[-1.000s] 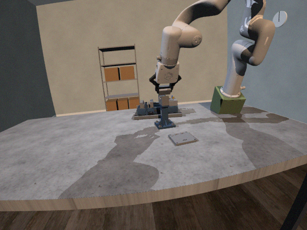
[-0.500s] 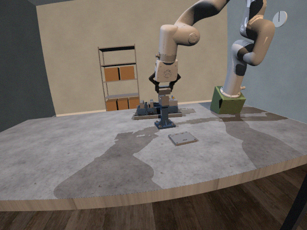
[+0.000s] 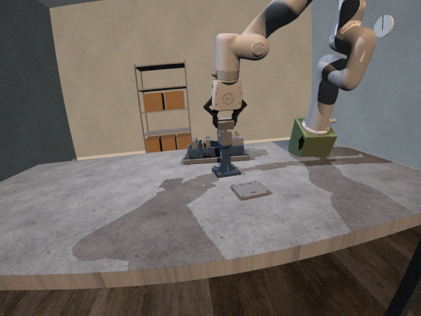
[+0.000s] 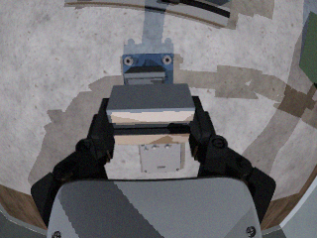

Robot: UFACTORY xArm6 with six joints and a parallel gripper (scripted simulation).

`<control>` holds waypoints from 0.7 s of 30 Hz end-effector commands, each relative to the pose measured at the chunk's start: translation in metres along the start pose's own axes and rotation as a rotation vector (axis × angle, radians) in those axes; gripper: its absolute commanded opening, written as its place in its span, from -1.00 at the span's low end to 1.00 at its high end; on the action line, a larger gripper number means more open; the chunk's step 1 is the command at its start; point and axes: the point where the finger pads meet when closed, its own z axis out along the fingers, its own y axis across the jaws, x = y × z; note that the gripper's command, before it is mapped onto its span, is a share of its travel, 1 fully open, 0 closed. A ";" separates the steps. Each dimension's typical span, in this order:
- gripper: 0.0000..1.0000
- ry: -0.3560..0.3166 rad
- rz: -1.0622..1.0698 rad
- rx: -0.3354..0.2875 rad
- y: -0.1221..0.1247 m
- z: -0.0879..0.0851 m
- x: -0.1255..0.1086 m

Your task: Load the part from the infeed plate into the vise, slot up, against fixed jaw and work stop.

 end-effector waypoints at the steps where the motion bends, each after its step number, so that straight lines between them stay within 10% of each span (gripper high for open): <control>1: -1.00 -0.055 -0.001 0.003 -0.001 -0.001 0.001; 21: -1.00 -0.225 -0.001 0.002 -0.001 -0.001 0.003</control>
